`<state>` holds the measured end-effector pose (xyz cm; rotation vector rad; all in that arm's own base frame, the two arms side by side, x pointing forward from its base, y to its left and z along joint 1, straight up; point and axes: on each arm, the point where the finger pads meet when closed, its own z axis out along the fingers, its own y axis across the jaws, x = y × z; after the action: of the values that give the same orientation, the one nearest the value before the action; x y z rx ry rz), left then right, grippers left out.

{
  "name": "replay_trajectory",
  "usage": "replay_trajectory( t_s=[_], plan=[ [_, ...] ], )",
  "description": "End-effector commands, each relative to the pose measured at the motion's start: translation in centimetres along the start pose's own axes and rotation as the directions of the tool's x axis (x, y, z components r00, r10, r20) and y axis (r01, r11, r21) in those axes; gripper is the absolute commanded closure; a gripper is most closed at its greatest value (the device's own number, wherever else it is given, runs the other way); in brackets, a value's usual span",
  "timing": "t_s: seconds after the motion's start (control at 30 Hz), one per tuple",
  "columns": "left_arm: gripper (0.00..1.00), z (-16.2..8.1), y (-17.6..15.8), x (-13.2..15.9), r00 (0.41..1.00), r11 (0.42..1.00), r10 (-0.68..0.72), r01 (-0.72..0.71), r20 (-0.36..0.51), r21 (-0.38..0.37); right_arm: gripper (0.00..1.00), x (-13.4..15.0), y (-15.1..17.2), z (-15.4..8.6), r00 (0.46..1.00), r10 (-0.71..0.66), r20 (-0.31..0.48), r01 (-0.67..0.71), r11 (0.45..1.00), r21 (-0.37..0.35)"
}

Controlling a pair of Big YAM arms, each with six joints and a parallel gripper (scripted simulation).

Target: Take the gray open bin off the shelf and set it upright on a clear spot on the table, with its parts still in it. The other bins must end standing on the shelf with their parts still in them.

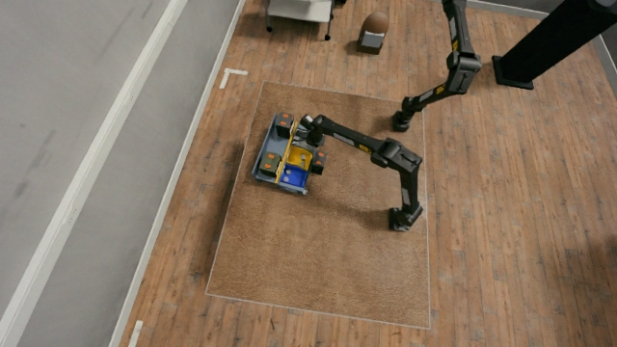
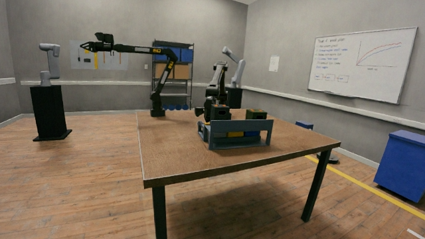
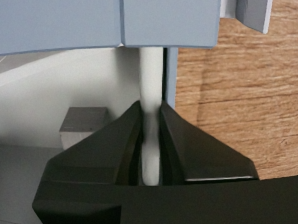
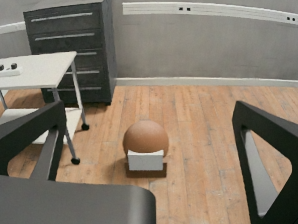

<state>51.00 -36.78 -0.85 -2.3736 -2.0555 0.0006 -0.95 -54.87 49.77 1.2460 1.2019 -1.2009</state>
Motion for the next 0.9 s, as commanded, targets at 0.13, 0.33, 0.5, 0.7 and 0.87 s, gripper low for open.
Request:
replay_trajectory(
  t_s=[0.13, 0.33, 0.5, 0.7, 0.87],
  plan=[
    [1.00, -2.39, 0.52, -0.01, 1.000, 1.000, 0.004, -0.004, 0.010, -0.025, 0.00, -0.28, -0.44, -0.40, 1.000, -0.017, 0.020, 0.017, 1.000, 0.006],
    [1.00, -2.67, 0.58, -0.04, 1.000, 1.000, 0.004, -0.004, 0.012, -0.029, 0.00, -0.28, -0.44, -0.40, 1.000, -0.017, 0.020, 0.017, 1.000, 0.006],
    [1.00, -2.73, 0.59, -0.04, 1.000, 1.000, 0.005, -0.004, 0.012, -0.030, 0.00, -0.28, -0.44, -0.40, 1.000, -0.017, 0.020, 0.017, 1.000, 0.006],
    [1.00, -2.77, 0.61, -0.05, 1.000, 1.000, 0.005, -0.005, 0.013, -0.030, 0.00, -0.28, -0.44, -0.40, 1.000, -0.017, 0.020, 0.017, 1.000, 0.006],
    [1.00, -2.82, 0.63, -0.06, 1.000, 1.000, 0.005, -0.005, 0.013, -0.031, 0.00, -0.28, -0.44, -0.40, 1.000, -0.017, 0.020, 0.017, 1.000, 0.006]
  ],
)
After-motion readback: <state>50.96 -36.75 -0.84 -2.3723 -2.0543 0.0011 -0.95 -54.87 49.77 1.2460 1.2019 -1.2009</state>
